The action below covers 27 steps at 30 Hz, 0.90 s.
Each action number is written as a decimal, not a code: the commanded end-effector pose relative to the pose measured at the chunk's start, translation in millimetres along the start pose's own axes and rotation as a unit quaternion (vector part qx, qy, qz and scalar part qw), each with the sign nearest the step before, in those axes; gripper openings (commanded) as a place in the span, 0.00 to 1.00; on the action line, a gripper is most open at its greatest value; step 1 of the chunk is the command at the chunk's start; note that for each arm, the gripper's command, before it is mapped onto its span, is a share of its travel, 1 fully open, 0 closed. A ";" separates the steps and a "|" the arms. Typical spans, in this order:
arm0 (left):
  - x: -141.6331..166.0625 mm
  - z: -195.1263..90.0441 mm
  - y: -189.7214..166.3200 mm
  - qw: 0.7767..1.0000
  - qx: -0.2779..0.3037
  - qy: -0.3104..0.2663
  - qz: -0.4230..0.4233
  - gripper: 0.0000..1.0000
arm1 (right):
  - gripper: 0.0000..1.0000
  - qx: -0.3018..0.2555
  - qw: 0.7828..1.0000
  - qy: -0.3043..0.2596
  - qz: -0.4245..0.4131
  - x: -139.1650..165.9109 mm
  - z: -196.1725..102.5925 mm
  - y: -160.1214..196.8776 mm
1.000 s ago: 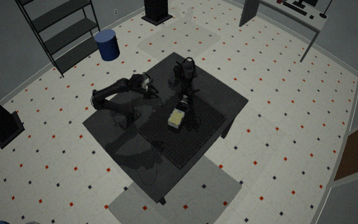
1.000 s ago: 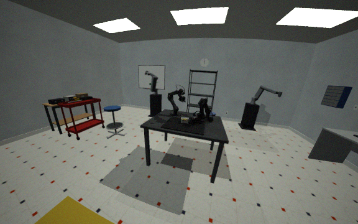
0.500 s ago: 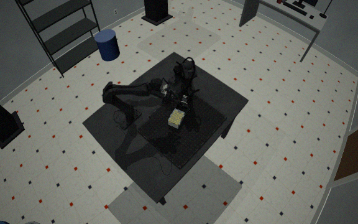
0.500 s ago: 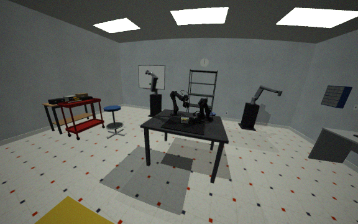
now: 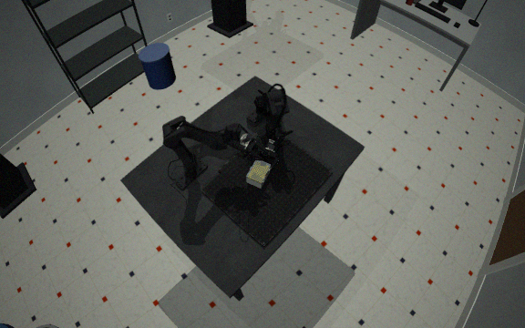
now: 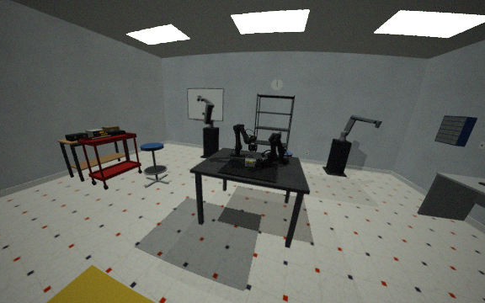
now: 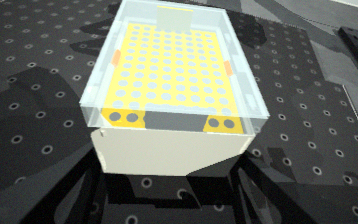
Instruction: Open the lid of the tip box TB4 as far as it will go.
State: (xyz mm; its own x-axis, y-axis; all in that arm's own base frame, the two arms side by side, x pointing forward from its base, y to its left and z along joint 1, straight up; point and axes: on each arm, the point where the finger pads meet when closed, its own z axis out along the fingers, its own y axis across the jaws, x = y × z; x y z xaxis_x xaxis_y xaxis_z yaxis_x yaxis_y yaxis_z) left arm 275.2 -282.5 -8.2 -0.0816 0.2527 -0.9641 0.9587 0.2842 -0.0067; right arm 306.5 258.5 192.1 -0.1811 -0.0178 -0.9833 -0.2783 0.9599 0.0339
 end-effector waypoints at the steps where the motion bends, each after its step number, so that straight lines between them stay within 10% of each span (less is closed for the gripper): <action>1: -4.0 1.9 1.8 1.000 0.000 -0.006 0.006 0.83 | 0.43 0.034 0.996 -0.074 0.048 8.7 -10.0 -2.1; 19: -4.0 1.9 1.8 1.000 0.000 -0.006 0.006 0.83 | 0.43 0.014 1.000 0.010 -0.004 133.5 -67.3 -21.5; 27: -4.0 1.9 1.8 1.000 0.000 -0.006 0.006 0.83 | 0.43 0.021 1.000 0.013 -0.018 137.3 -69.3 -29.0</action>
State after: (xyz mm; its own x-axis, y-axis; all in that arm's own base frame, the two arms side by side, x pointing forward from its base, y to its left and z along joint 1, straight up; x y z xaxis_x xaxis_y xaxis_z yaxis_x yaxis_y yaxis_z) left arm 275.2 -282.5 -8.2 -0.0816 0.2527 -0.9641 0.9587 0.2842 -0.0067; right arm 225.1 211.5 64.9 -0.2170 -0.0872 -0.9723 -0.2519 0.9673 -0.0306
